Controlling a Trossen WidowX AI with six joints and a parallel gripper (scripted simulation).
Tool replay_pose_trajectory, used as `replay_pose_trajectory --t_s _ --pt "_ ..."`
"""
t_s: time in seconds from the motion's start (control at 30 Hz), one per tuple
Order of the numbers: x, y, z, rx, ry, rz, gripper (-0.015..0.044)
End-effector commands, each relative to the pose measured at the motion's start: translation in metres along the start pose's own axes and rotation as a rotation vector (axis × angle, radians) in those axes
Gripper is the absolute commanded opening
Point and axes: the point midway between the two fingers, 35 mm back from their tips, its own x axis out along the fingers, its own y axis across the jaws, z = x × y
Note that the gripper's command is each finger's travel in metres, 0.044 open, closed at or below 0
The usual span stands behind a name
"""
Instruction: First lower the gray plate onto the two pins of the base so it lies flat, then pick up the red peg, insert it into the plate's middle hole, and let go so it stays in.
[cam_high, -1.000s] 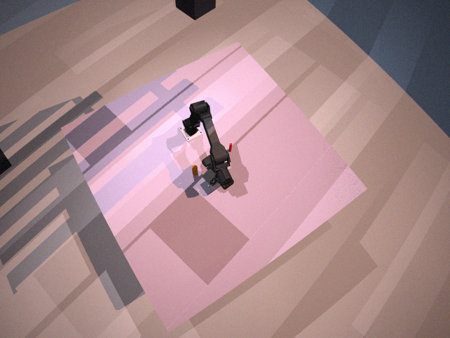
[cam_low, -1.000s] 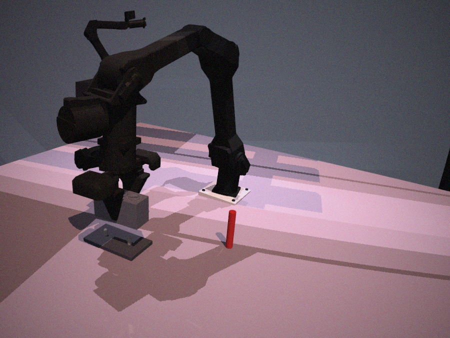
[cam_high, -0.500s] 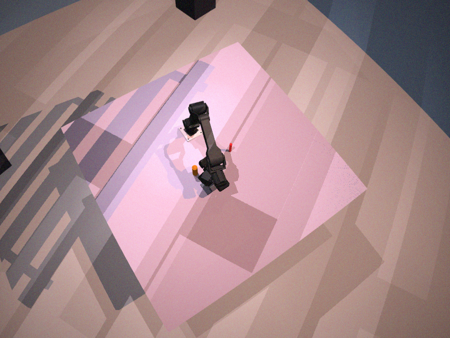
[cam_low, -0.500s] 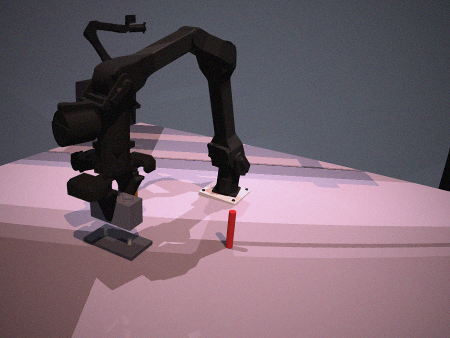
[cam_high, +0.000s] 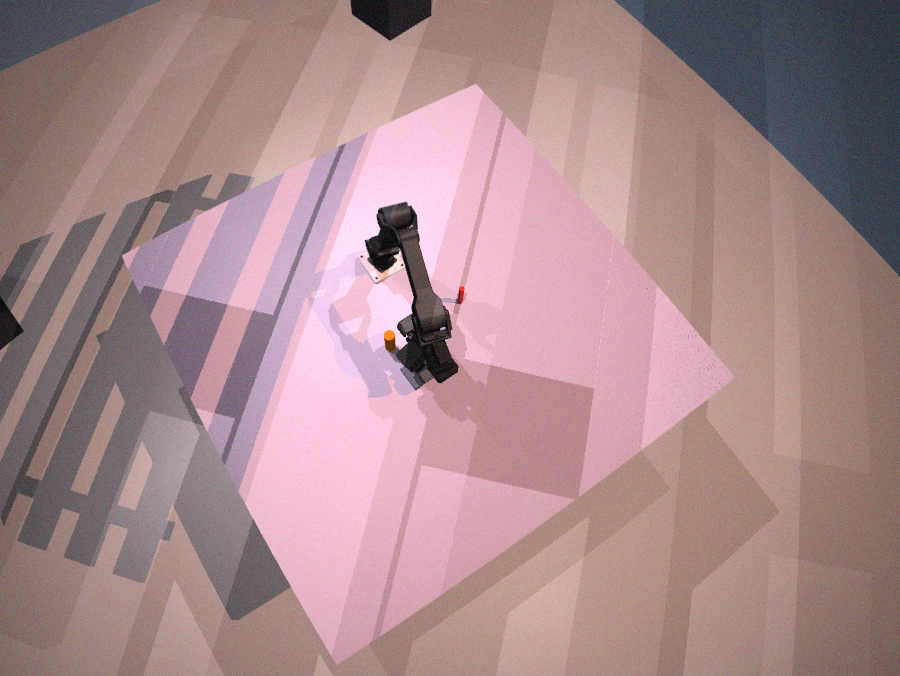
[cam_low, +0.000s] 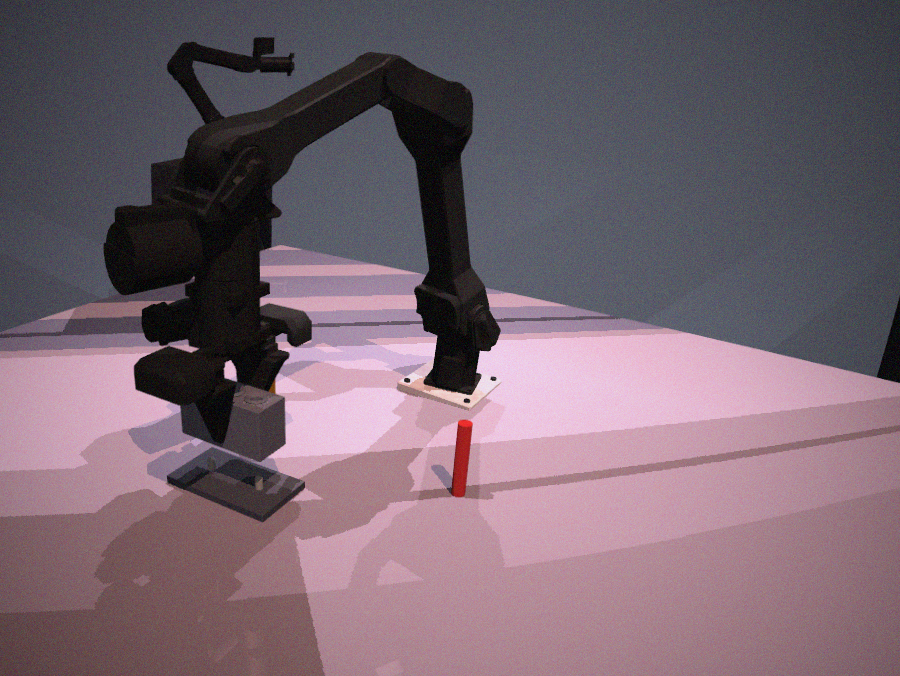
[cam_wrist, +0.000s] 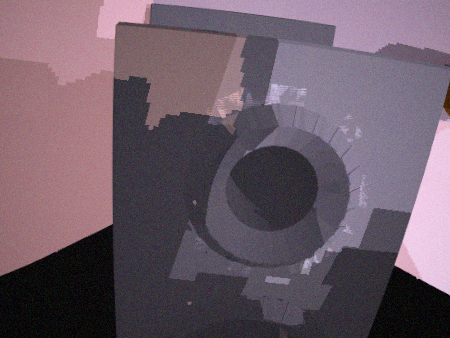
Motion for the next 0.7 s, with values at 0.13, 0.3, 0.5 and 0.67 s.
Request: replay_pose_trajectory --t_s 0.13,0.3,0.5,0.67 --pt "0.001 0.000 0.001 -0.003 -0.005 -0.001 0.0000" --pt "0.004 -0.001 0.002 -0.003 -0.005 -0.001 0.0000" --pt "0.017 -0.001 0.002 -0.003 -0.005 -0.001 0.0000" --pt "0.018 0.000 0.002 -0.003 -0.005 -0.001 0.0000"
